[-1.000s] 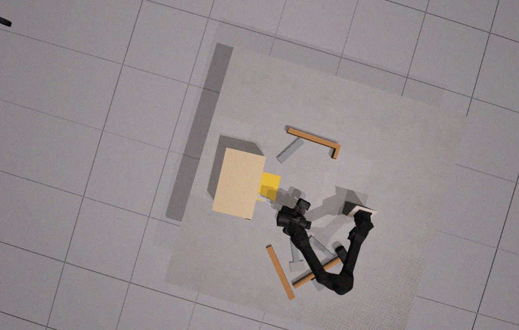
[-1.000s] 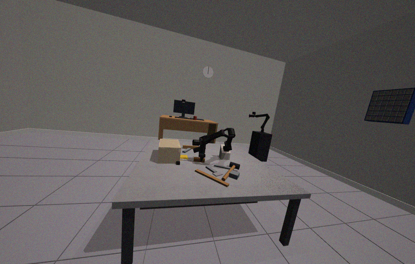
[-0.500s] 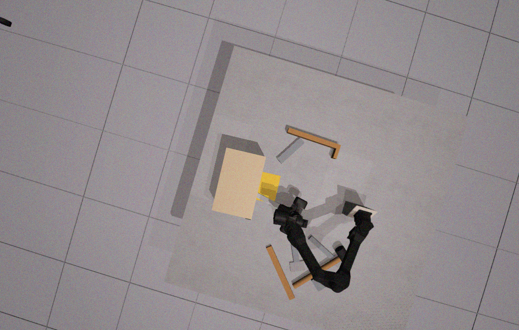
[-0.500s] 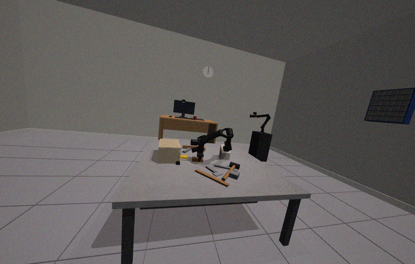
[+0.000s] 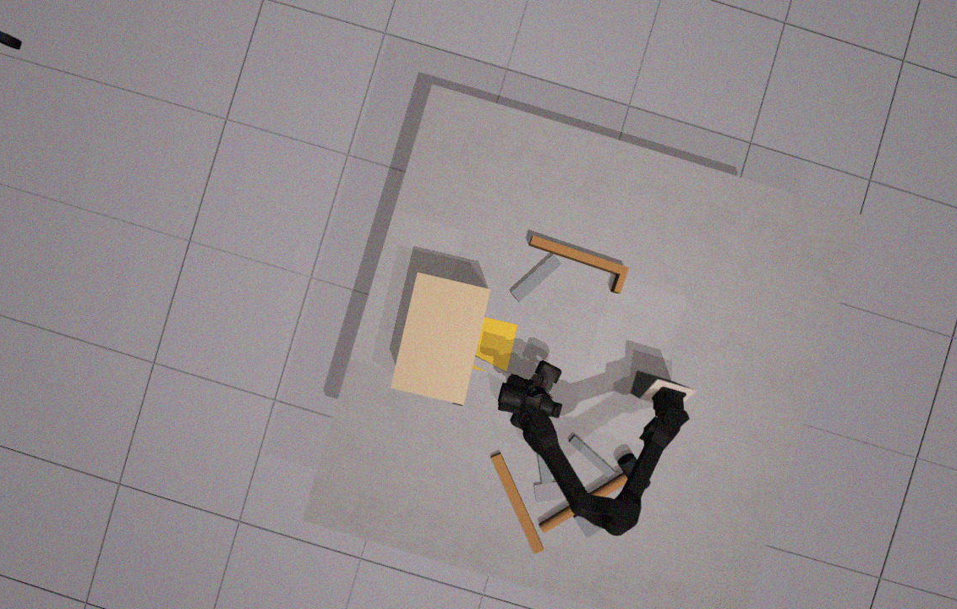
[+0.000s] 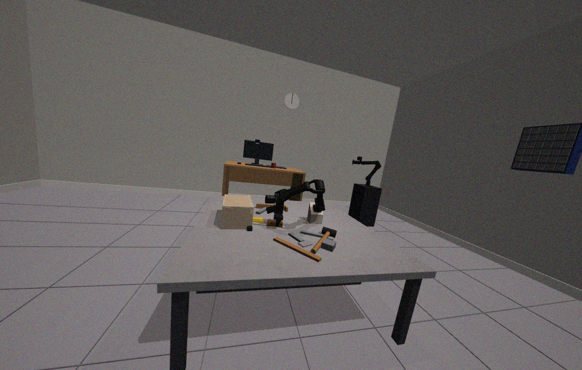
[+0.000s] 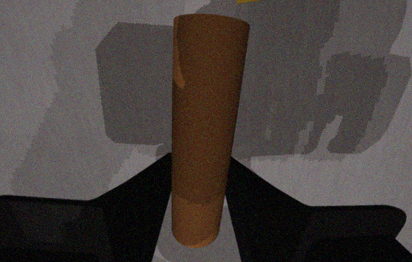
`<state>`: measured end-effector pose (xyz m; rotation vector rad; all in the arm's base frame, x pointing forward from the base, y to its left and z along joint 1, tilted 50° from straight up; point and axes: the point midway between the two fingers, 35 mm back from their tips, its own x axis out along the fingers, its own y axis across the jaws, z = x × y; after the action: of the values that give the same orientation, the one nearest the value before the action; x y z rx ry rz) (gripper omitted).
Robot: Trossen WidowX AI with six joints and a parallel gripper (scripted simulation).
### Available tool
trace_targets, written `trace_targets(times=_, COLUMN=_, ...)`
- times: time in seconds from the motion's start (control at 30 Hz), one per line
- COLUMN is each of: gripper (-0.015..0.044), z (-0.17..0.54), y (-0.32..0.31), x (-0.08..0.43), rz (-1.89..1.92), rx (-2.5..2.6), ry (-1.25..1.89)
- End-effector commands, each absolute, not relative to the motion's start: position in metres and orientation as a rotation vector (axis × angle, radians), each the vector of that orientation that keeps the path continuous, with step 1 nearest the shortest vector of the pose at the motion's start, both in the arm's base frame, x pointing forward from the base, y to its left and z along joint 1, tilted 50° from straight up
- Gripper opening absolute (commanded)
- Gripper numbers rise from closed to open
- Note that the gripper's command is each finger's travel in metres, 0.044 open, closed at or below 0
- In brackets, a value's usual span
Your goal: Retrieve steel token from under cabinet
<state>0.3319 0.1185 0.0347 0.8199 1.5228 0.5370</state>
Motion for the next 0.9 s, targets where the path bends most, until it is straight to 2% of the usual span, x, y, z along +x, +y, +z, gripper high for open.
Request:
trace_targets(times=0.0, gripper=0.0, z=0.034, y=0.118, x=0.339, rz=0.543, rx=0.817, ry=1.517)
trace_targets(times=0.87, gripper=0.0, z=0.032, y=0.115, x=0.365, rz=0.544, rx=0.816, ry=1.515)
